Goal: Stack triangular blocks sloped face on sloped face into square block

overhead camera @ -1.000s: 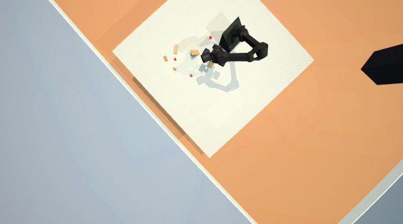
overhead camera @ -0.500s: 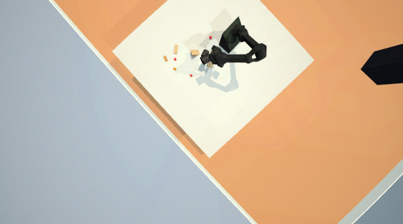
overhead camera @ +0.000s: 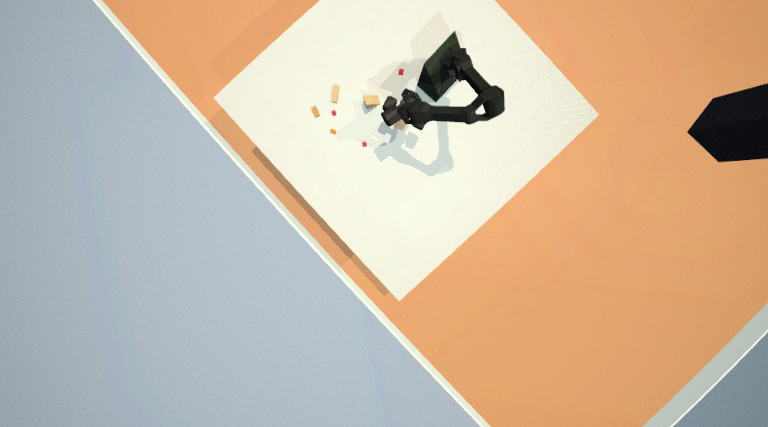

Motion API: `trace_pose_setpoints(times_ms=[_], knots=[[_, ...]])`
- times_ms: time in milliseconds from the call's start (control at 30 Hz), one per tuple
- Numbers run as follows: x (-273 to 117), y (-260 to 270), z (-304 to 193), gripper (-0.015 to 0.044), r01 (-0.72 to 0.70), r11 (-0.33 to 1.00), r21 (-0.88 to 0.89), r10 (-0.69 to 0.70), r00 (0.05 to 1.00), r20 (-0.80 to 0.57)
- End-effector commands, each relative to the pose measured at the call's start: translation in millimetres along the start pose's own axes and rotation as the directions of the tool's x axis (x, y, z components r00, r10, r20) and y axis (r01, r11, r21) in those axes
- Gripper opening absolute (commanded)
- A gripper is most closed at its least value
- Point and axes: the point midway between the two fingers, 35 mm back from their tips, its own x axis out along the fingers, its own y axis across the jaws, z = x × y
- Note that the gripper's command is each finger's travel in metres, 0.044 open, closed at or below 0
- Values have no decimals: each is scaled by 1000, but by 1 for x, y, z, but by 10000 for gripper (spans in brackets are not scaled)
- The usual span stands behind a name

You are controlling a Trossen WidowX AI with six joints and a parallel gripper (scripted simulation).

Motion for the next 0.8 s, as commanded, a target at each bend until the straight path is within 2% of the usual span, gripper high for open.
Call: trace_pose_setpoints(times_ms=[0,767], knots=[[9,1,4,440,8,1000,15,-8,1000,5],[46,1,7,440,14,1000,15,-14,1000,5]])
